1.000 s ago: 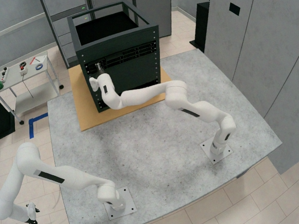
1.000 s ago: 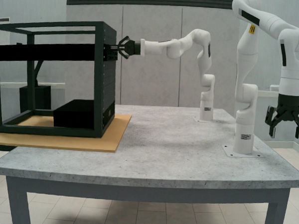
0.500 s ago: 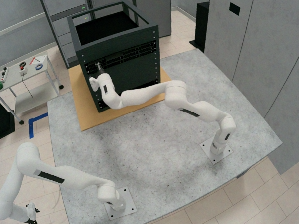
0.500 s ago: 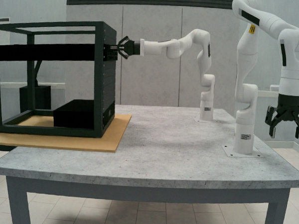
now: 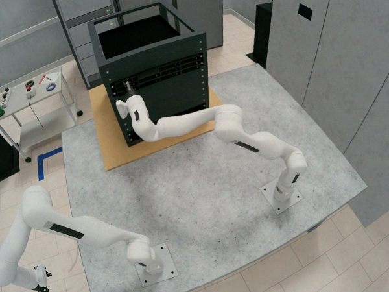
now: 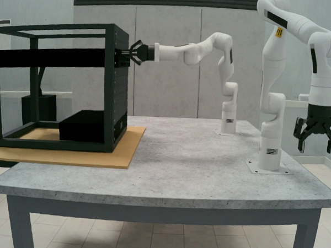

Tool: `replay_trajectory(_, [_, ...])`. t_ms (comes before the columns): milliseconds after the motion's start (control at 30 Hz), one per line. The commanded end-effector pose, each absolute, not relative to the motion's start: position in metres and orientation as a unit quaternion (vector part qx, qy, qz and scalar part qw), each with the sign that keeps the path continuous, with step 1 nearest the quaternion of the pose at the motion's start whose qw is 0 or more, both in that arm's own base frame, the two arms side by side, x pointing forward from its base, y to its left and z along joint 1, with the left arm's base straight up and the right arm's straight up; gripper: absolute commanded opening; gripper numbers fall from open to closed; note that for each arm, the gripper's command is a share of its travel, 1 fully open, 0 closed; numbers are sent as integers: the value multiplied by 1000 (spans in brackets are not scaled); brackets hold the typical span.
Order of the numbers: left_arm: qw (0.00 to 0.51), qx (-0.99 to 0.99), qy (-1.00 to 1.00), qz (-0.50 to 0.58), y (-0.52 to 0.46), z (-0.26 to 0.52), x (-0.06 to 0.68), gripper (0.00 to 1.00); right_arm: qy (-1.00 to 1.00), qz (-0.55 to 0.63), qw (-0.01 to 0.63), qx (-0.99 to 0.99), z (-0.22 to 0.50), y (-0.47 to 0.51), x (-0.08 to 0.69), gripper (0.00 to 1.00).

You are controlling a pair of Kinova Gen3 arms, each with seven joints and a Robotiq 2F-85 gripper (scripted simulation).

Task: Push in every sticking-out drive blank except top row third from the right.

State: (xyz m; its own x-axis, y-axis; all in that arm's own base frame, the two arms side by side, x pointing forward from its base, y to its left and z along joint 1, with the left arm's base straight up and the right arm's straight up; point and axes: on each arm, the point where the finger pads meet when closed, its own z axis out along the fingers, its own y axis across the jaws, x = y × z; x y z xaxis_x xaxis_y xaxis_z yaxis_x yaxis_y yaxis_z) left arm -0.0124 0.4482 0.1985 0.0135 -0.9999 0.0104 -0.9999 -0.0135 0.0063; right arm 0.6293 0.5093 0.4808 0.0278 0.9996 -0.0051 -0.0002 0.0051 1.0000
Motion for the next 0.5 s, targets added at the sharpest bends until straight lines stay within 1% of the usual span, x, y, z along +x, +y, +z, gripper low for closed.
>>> replay_trajectory(0, [0,717,-697,0,450,200,-12,1000,496,492,507,506,481,510,632,99])
replay_trajectory(467, [0,717,-697,0,450,200,-12,1000,496,491,507,506,480,509,633,99])
